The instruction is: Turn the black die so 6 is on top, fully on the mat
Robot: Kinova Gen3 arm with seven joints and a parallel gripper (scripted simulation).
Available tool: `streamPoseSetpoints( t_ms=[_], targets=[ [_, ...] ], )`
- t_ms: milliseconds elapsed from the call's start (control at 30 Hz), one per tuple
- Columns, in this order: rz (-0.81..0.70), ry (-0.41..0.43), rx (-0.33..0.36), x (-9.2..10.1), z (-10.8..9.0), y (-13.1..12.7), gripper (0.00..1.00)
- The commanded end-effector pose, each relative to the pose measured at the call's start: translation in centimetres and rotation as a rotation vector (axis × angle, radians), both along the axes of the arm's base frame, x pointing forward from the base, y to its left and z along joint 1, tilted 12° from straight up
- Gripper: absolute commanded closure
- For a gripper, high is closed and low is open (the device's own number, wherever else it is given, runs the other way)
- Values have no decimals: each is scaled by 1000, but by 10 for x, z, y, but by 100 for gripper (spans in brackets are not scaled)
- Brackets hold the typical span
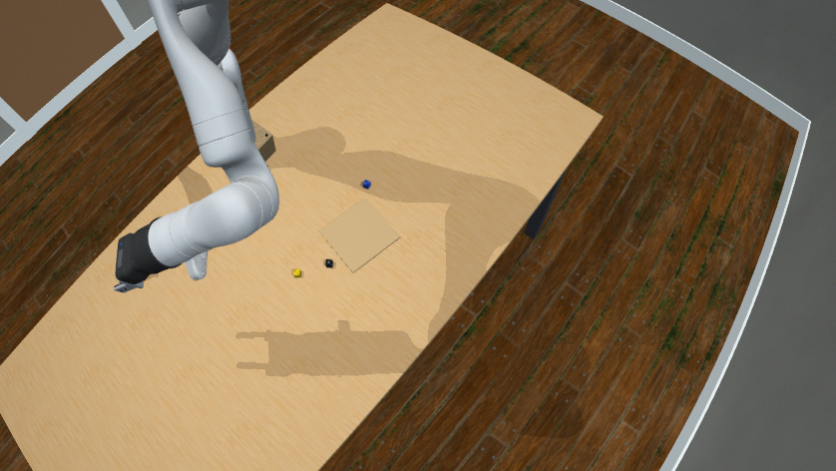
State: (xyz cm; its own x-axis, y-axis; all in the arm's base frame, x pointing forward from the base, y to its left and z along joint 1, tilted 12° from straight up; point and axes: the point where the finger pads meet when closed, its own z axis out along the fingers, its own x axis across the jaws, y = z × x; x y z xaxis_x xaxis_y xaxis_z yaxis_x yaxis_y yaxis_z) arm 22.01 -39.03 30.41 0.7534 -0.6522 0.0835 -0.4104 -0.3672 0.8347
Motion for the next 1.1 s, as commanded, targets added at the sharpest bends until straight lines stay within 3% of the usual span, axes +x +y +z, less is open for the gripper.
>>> streamPoseSetpoints(
  t_ms=[0, 700, 833, 1067],
  targets=[
    [0, -1, -1, 0, 1, 0, 0],
    [1, -3, 8, 0, -2, 1, 0],
    [5, -12, 45, -1, -12, 7, 0],
    [22, -48, 171, -2, -47, 30, 0]
  ],
)
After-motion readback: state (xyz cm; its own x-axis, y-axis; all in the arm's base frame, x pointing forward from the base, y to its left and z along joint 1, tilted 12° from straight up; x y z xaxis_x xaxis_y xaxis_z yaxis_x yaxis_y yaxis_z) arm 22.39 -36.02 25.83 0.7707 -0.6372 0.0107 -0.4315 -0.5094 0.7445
